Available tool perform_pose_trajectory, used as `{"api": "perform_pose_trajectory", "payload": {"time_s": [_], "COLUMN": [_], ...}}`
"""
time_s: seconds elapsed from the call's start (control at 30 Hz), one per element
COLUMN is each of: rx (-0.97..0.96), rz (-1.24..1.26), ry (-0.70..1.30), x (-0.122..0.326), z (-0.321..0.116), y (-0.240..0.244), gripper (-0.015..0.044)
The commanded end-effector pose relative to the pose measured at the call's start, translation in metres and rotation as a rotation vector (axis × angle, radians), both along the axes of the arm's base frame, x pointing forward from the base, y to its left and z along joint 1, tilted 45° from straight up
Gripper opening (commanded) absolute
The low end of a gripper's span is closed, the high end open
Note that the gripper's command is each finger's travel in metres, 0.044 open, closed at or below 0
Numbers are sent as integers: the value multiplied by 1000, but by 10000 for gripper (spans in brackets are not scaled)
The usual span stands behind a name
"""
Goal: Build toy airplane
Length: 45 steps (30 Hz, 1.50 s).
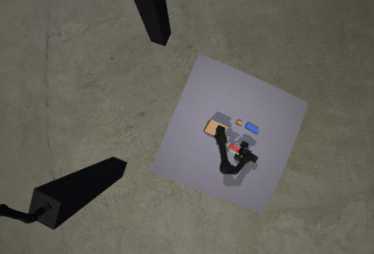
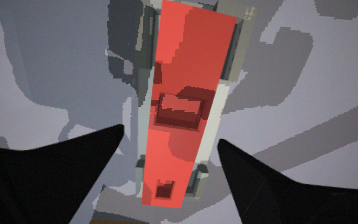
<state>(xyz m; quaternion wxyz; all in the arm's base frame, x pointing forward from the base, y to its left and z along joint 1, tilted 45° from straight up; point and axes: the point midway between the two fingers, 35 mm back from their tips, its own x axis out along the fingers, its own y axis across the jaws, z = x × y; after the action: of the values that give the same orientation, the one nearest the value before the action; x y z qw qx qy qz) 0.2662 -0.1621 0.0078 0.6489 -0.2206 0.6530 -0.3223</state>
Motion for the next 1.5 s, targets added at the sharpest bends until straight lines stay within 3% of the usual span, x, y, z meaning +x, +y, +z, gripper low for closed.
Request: {"api": "perform_pose_trajectory", "payload": {"time_s": [0.0, 0.17, 0.47, 0.77, 1.03, 1.3, 1.47], "rx": [7, 5, 5, 31, 19, 17, 15], "rz": [5, 8, 5, 10, 5, 5, 4], "ry": [-12, -7, -10, -15, -17, -17, -17], "x": [9, 8, 15, 65, 69, 67, 65], "z": [21, 71, 67, -13, -109, -117, -142], "y": [23, 70, 74, 151, 227, 232, 207], "gripper": [440, 440, 440, 440, 440, 440, 440]}}
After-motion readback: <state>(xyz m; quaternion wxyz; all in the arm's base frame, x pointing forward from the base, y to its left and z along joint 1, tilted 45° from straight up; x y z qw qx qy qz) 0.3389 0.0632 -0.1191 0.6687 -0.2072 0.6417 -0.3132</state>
